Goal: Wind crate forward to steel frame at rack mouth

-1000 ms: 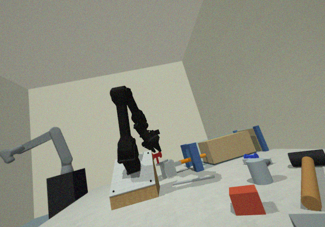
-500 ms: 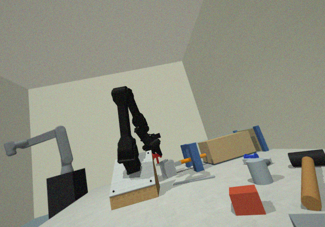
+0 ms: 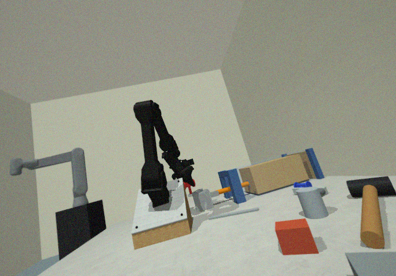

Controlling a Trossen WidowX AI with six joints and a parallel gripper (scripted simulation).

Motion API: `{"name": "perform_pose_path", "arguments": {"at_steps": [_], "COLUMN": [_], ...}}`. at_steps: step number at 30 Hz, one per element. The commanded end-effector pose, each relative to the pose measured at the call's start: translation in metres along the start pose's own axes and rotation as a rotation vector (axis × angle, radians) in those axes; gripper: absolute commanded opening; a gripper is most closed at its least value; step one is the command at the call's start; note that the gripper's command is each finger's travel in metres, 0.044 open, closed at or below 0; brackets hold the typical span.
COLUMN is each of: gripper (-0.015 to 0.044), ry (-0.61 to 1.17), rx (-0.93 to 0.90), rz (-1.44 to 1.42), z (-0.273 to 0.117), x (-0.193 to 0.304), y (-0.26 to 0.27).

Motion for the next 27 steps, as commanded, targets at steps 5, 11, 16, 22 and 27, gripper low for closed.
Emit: {"name": "perform_pose_path", "arguments": {"at_steps": [5,11,16,22,27], "gripper": [0.0046,0.0000,0.0000,0.0000,0.0000], "ry": [0.000,0.000,-0.002,-0.002,-0.002], "rx": [-0.001,-0.001,0.002,0.002,0.003], "rz": [0.000,0.000,-0.004,-0.005,-0.005], "z": [-0.0004,-0.0004,0.0030,0.0036,0.0046], "x": [-0.0002,-0.0002,0.0017,0.0020,0.0000], "y": [0.0002,0.0002,-0.0007,-0.0009,-0.0037]}}
Point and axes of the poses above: the point midway between the two fingers, 35 mm back from their tips, its own z axis out along the fingers, its own y axis across the jaws, x = y × z, the point moved 2 cm from there along -z, back along the fingers, and after that the axes turned 1 degree about z, right-handed, at the moved point
